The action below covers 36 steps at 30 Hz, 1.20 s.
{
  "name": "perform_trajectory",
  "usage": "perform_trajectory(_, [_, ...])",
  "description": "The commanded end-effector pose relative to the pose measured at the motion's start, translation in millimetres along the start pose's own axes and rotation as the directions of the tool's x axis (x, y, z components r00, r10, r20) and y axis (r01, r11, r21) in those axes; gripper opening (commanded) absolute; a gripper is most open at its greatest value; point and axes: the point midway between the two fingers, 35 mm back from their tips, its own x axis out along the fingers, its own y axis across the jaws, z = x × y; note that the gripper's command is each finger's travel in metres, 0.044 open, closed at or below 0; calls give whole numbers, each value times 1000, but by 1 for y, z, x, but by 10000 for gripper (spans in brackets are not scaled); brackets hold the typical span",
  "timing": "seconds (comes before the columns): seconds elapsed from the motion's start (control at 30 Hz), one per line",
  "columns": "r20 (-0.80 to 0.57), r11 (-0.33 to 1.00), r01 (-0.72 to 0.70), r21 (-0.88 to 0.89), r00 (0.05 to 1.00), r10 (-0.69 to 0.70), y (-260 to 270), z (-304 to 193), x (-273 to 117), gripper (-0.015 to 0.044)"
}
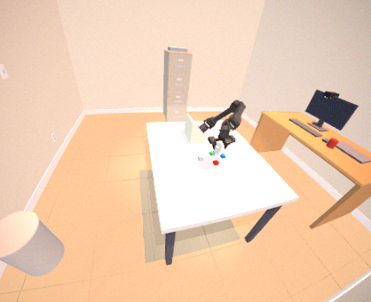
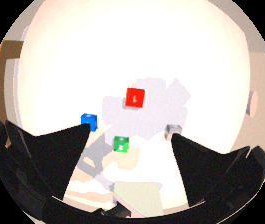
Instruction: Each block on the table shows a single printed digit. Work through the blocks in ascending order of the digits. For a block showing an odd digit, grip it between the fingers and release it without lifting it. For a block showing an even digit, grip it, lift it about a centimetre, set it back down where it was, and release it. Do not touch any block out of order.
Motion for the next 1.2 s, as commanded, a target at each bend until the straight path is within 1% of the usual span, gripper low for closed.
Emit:
perform_trajectory(0.0, [5, 1000, 7, -11, 1000, -7, -3, 3, -2, 400])
perform_trajectory(0.5, [5, 1000, 7, -11, 1000, -7, -3, 3, -2, 400])
perform_trajectory(0.57, [6, 1000, 8, -11, 1000, -8, -4, 5, 9, 400])
perform_trajectory(0.67, [6, 1000, 7, -11, 1000, -7, -4, 6, 56, 400])
perform_trajectory(0.73, [6, 1000, 4, -12, 1000, -4, -3, 4, 77, 400])
perform_trajectory(1.17, [6, 1000, 4, -12, 1000, -4, -3, 4, 91, 400])
